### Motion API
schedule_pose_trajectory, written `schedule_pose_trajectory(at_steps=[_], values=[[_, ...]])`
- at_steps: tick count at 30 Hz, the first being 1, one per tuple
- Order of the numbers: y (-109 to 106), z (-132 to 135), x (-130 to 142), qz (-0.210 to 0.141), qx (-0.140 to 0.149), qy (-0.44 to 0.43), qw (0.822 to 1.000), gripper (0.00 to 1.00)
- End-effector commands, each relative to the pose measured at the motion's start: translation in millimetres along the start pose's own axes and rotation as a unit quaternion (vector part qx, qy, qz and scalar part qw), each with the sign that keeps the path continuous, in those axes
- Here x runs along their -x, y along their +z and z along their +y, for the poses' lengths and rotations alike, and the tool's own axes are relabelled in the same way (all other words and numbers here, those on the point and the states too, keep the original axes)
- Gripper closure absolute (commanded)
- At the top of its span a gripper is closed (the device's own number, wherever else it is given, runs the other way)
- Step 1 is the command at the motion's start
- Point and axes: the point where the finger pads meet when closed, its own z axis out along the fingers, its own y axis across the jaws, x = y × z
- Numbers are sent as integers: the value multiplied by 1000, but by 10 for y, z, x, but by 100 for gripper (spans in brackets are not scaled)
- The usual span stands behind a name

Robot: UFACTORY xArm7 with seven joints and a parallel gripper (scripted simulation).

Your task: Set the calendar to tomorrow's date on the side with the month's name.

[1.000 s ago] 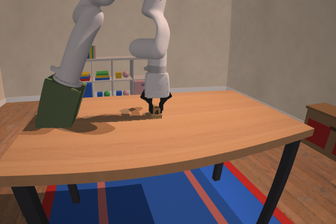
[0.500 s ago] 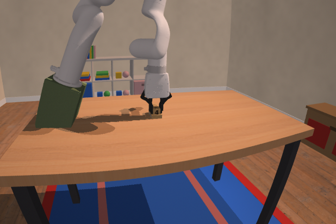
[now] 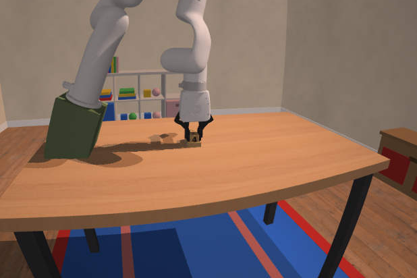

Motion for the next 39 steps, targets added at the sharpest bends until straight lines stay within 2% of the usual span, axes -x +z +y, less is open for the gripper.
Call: schedule_pose_trajectory(at_steps=[1,27,28,33,34,39], values=[[-4,8,0,0,1,0,1000,71],[-4,8,0,0,1,0,1000,71],[-4,8,0,0,1,0,1000,67],[-4,8,0,0,1,0,1000,63],[-4,8,0,0,1,0,1000,59],[-4,8,0,0,1,0,1000,55]])
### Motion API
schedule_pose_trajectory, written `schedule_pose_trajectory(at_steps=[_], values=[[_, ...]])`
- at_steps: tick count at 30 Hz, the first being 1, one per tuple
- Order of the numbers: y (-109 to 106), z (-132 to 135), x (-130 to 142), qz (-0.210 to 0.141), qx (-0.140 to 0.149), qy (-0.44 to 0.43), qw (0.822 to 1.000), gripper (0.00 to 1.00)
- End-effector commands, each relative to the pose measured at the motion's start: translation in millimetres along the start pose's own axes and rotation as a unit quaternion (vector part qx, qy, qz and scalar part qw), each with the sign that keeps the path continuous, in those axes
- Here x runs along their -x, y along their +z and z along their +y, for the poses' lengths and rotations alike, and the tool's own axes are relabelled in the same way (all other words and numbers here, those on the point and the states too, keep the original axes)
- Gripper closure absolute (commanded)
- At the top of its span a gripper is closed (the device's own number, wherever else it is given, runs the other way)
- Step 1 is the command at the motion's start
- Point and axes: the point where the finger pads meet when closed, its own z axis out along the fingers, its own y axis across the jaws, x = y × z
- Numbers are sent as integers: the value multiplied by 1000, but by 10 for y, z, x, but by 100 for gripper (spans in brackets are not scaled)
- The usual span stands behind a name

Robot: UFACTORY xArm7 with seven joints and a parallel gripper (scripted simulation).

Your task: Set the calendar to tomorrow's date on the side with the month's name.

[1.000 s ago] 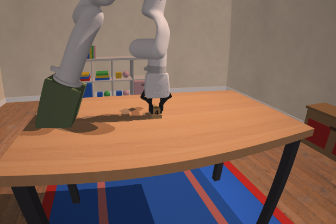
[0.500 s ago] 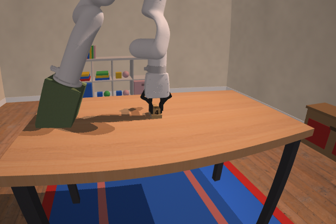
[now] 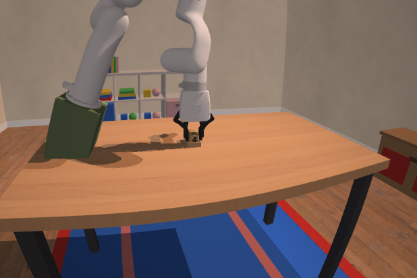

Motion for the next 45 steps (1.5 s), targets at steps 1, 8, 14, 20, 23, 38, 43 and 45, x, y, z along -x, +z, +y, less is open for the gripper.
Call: schedule_pose_trajectory(at_steps=[1,8,14,20,23,38,43,45], values=[[-4,8,0,0,1,0,1000,51],[-4,8,0,0,1,0,1000,51],[-11,8,0,0,1,0,1000,51],[-77,8,0,0,1,0,1000,51],[-171,8,0,0,1,0,1000,51],[-597,6,0,0,1,0,1000,51],[-801,6,0,0,1,0,1000,51],[-855,6,0,0,1,0,1000,51]])
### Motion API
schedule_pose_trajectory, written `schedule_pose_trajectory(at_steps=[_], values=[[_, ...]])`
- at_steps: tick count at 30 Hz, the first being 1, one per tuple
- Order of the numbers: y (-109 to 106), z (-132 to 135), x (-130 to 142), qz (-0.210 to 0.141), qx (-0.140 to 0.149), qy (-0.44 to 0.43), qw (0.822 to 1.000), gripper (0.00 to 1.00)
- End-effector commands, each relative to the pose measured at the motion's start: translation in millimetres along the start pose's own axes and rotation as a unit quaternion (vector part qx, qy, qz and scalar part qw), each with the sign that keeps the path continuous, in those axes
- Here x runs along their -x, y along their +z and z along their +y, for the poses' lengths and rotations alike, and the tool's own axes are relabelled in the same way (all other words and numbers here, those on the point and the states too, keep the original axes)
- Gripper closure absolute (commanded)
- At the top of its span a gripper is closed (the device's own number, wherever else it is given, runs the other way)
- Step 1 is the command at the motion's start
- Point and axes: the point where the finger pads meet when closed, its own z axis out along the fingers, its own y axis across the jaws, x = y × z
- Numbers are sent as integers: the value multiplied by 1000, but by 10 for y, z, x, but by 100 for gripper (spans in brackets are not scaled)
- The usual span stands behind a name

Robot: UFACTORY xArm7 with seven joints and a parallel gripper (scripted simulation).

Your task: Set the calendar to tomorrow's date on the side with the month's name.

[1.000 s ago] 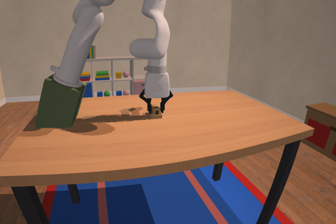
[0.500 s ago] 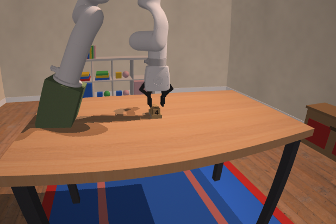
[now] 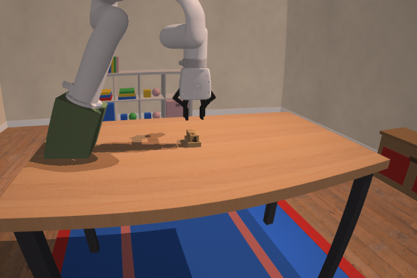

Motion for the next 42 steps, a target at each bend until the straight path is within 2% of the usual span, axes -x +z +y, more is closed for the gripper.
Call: schedule_pose_trajectory(at_steps=[1,6,7,32,42], values=[[-147,5,2,0,-4,0,1000,51],[-177,5,2,0,-4,0,1000,51],[-177,5,2,0,-4,0,1000,0],[-188,6,2,0,-4,0,1000,0],[-417,7,2,0,-4,0,1000,0]])
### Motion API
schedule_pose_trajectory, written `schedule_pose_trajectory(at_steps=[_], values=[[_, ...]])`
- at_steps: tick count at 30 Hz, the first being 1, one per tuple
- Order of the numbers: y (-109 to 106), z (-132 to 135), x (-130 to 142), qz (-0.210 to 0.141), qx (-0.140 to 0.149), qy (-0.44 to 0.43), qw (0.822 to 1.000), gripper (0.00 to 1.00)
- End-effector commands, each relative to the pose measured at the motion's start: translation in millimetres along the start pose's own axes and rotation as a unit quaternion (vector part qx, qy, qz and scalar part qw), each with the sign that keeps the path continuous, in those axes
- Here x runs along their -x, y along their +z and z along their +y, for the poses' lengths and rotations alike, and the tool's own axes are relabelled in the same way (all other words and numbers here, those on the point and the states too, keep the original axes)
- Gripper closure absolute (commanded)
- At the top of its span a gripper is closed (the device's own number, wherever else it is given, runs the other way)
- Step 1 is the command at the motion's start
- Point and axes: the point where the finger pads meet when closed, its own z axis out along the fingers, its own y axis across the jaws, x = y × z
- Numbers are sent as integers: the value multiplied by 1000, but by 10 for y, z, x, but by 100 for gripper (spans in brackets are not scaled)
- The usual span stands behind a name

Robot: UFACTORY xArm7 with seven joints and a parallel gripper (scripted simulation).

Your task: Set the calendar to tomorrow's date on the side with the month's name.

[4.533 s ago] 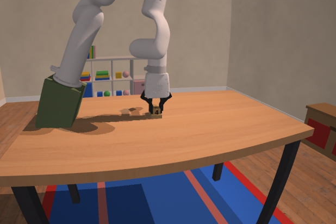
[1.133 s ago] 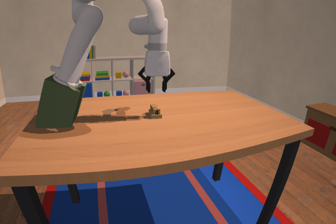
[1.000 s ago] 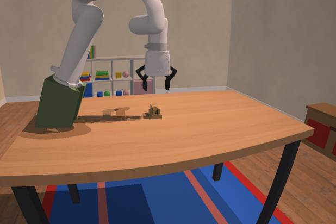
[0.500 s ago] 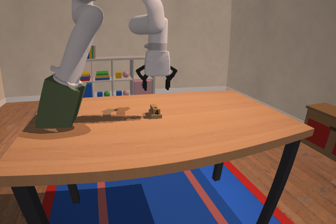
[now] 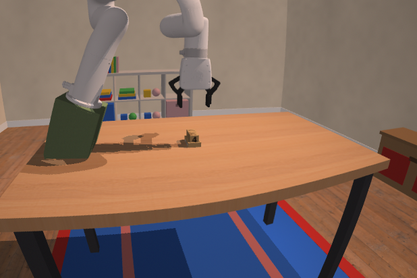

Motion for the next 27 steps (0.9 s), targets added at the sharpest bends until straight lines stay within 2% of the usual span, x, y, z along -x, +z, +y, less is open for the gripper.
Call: schedule_pose_trajectory(at_steps=[1,12,27], values=[[-88,7,1,0,0,0,1000,0],[-502,7,1,0,0,0,1000,0],[-548,7,1,0,0,0,1000,0]])
